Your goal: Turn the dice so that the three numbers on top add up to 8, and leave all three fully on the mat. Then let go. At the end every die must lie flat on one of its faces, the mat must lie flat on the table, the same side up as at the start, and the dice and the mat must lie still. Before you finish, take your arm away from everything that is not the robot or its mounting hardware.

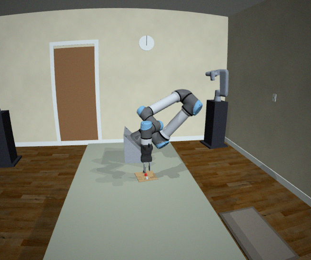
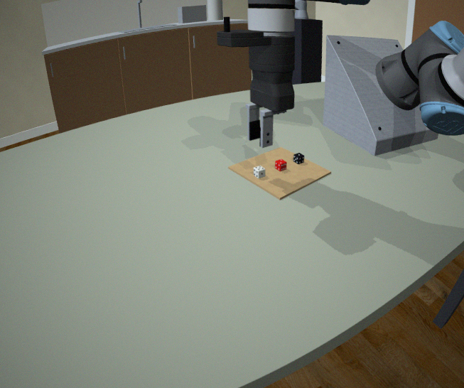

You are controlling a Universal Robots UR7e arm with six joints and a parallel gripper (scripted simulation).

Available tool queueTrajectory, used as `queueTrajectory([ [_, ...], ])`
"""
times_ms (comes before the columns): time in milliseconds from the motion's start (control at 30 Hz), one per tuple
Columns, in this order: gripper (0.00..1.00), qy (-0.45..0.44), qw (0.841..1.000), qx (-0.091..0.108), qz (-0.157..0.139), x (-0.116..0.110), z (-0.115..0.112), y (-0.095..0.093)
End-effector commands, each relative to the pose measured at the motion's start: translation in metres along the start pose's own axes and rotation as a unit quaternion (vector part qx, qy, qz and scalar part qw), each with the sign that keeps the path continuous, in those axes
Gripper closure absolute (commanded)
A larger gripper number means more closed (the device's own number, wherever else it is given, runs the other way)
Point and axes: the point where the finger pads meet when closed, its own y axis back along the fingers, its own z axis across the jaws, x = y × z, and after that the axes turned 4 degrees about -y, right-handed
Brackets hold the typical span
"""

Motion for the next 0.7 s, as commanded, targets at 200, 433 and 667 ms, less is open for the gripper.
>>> queueTrajectory([
  [200,0.0,0.001,1.0,0.002,-0.003,-0.001,0.0001,0.0267],
  [433,0.0,0.001,1.0,0.002,-0.003,-0.001,0.0001,0.0267],
  [667,0.0,0.001,1.0,0.002,-0.003,-0.001,0.0001,0.0267],
])
